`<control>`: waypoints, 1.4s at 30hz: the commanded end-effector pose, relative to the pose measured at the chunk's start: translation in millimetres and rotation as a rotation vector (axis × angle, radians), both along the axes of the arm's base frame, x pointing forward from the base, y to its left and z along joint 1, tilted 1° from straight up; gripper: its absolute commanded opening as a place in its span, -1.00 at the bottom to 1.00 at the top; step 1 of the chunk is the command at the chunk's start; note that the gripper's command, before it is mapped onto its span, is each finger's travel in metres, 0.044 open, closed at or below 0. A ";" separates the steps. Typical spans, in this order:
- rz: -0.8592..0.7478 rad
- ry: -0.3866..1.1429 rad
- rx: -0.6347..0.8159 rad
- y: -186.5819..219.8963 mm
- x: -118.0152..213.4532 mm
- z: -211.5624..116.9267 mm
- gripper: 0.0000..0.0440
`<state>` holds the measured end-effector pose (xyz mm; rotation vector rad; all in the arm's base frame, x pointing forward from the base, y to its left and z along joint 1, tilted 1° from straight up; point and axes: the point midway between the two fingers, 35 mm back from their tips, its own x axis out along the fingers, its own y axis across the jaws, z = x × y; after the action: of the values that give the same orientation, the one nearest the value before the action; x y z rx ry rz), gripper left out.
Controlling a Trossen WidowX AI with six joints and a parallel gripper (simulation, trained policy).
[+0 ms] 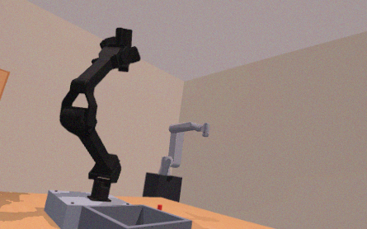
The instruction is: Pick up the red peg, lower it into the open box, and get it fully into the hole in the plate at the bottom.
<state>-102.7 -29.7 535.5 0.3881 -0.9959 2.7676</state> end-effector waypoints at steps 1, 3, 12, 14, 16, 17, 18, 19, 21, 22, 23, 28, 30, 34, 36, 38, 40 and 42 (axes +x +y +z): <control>-0.021 0.001 -0.017 4.5 -1.4 -1.2 0.91; -0.066 -0.002 -0.067 16.1 -5.7 -5.0 1.00; -0.249 -0.041 -0.322 72.3 -22.6 -34.0 1.00; -0.289 -0.047 -0.379 85.0 -24.6 -41.7 1.00; -0.329 -0.052 -0.437 97.7 -25.8 -49.9 1.00; -0.348 -0.054 -0.466 104.0 -26.2 -54.3 1.00; -0.367 -0.056 -0.496 110.1 -26.5 -58.9 1.00; -0.387 -0.058 -0.526 116.2 -26.5 -63.6 1.00; -0.430 -0.057 -0.581 128.5 -25.5 -71.9 1.00; -0.452 -0.055 -0.609 134.5 -24.5 -76.0 1.00; -0.475 -0.052 -0.636 140.5 -23.4 -80.0 1.00; -0.588 -0.032 -0.769 169.2 -14.6 -100.7 1.00; -0.634 -0.020 -0.821 179.9 -9.8 -109.2 1.00; -0.726 0.009 -0.924 200.0 1.9 -126.5 1.00; -0.772 0.027 -0.975 209.2 8.7 -135.2 1.00; -0.818 0.046 -1.025 217.9 16.1 -144.0 1.00; -0.863 0.068 -1.075 225.9 24.0 -152.8 1.00; -0.908 0.091 -1.124 233.3 32.4 -161.6 1.00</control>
<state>-82.2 189.2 391.9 -0.0993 0.3257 2.0614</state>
